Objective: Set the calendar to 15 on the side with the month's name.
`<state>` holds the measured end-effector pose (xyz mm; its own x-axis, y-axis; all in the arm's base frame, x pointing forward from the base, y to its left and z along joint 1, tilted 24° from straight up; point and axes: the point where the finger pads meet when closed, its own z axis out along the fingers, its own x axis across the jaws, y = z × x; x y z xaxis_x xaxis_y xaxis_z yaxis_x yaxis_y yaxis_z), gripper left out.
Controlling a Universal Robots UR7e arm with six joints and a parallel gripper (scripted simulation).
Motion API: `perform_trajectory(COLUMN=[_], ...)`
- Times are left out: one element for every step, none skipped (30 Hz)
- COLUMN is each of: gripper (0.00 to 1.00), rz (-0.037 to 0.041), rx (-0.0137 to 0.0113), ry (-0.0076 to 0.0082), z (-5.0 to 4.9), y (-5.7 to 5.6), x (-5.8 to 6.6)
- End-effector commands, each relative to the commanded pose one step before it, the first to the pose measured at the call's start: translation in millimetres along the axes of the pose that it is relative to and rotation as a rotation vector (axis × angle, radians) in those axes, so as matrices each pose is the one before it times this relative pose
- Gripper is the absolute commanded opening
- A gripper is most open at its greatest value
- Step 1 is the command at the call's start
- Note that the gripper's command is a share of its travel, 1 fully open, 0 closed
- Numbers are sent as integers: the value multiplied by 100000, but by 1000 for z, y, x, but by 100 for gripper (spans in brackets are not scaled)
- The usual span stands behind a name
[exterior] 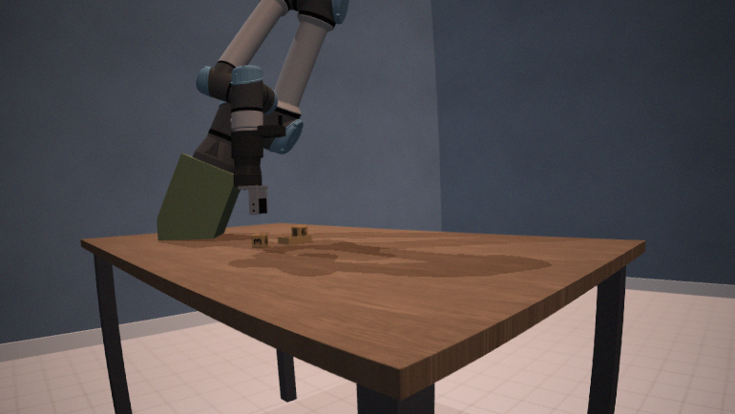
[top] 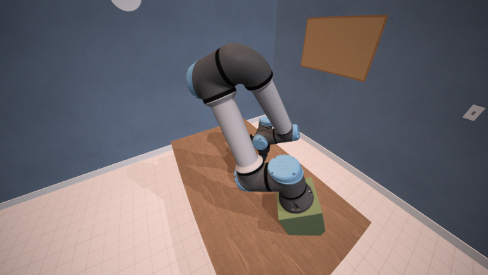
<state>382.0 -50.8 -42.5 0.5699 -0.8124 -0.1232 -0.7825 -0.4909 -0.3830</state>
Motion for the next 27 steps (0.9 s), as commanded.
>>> perform_trajectory(gripper=[87,87,87,87,87,87,87,87,87,87,87,87,87,87,87,87,87,87,87,87,87,87,87,87,87,87,87], rz=[-8,0,0,0,0,0,0,0,0,0,0,0,0,0,0,0,0,0,0,0,0,0,0,0,0,0,0], rx=[20,0,0,0,0,0,0,0,0,0,0,0,0,0,0,0,0,0,0,0,0,0,0,0,0,0,0], ry=[79,0,0,0,0,0,0,0,0,0,0,0,0,0,0,0,0,0,0,0,0,0,0,0,0,0,0], z=[5233,1488,1514,1539,1561,1567,1571,1573,1558,1544,1524,0,0,1491,1457,1418,1369,1316,1261,1200,1130,1061,989,914,836,755,676], y=[-37,6,5,5,6,5,5,6,4,5,6,0,0,4,4,6,4,4,5,6,2,3,4,4,3,1,2], x=[313,-5,8,8,-5,8,7,-6,10,6,-6,0,0,10,7,-4,5,9,0,-7,12,6,1,-4,-1,8,5])
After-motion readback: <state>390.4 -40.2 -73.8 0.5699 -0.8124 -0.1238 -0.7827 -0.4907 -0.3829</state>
